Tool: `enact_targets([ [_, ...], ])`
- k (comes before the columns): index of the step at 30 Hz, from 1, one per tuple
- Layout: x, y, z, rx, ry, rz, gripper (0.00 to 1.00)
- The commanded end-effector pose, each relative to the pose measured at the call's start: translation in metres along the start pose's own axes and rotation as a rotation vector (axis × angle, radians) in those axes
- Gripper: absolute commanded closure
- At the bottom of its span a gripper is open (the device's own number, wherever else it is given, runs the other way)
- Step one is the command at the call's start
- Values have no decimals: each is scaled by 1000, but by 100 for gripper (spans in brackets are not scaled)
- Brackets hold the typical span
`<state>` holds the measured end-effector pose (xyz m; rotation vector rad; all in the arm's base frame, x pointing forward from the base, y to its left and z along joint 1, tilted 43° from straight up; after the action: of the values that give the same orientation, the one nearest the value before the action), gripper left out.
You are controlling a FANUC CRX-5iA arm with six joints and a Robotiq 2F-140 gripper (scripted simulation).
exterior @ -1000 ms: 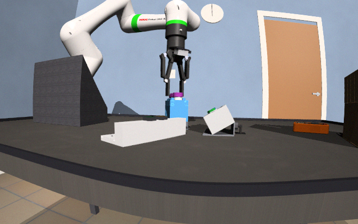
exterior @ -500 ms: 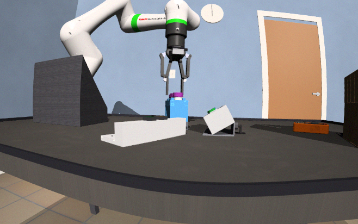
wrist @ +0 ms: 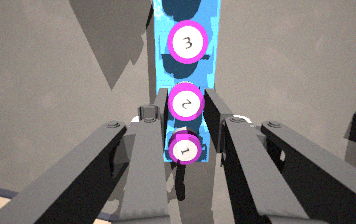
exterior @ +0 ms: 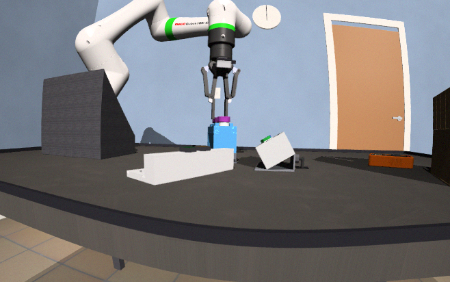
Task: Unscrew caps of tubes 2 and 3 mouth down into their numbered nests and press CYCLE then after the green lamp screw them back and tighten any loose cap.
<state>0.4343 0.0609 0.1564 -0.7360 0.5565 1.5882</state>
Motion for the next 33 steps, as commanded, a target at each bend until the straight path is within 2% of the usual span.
enact_targets([
  [1,-1,0,0,0,1,-1,70],
  [8,-4,0,0,0,1,-1,70],
  [20,-36,0,0,0,1,-1,70],
  [23,-36,3,-25,-250,1,-1,70],
  [25,-36,3,-25,-250,1,-1,70],
  [33,-36,8,-66,-649,3,0,70],
])
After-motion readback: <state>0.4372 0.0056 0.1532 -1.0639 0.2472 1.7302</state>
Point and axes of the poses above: the point where the finger pads meet when closed, its own x axis out along the fingers, its own y axis across the jaws, z = x × y, the point moved 10 cm from there along -x, back along the fingers, and after that the axes turned 12 degrees about x, right-handed, at the moved point
